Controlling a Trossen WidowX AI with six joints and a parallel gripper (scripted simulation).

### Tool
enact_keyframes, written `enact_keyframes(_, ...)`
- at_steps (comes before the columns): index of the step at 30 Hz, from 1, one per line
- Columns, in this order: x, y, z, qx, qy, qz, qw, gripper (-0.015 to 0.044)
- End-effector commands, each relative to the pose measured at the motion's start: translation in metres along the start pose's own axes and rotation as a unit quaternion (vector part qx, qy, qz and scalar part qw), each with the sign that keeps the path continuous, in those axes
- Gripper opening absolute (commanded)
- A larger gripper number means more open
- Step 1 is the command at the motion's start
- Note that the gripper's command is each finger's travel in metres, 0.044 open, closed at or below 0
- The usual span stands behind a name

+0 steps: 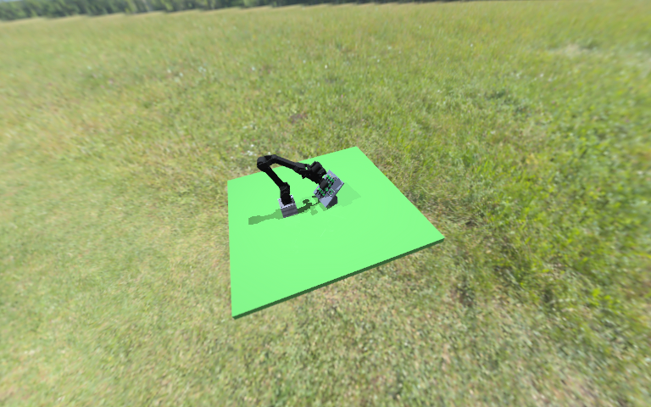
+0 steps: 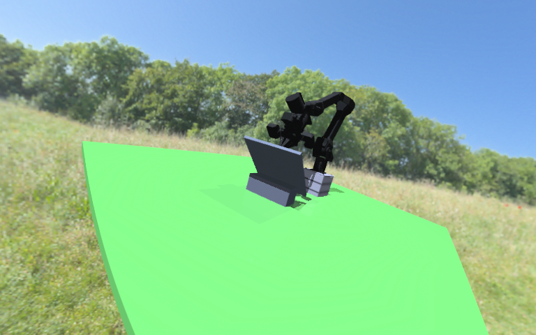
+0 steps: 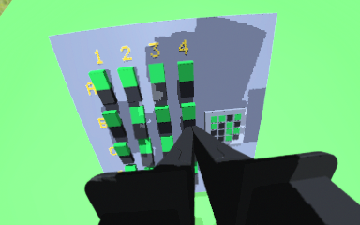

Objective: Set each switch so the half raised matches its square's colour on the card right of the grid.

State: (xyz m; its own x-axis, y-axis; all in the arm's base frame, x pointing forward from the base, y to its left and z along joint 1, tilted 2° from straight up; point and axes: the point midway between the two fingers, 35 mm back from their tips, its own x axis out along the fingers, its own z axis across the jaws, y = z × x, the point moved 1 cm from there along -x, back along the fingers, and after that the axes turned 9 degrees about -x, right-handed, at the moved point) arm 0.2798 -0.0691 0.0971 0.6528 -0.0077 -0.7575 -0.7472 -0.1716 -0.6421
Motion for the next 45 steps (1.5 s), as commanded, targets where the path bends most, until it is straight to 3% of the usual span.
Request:
enact_keyframes(1, 0.006, -0.002, -0.001, 0.001, 0.002, 0.000, 1.000, 0.0000)
enact_keyframes(21, 0.030, -0.002, -0.001, 0.001, 0.002, 0.000, 1.000, 0.0000)
enact_keyframes(45, 0.030, -0.002, -0.001, 0.001, 0.002, 0.000, 1.000, 0.0000)
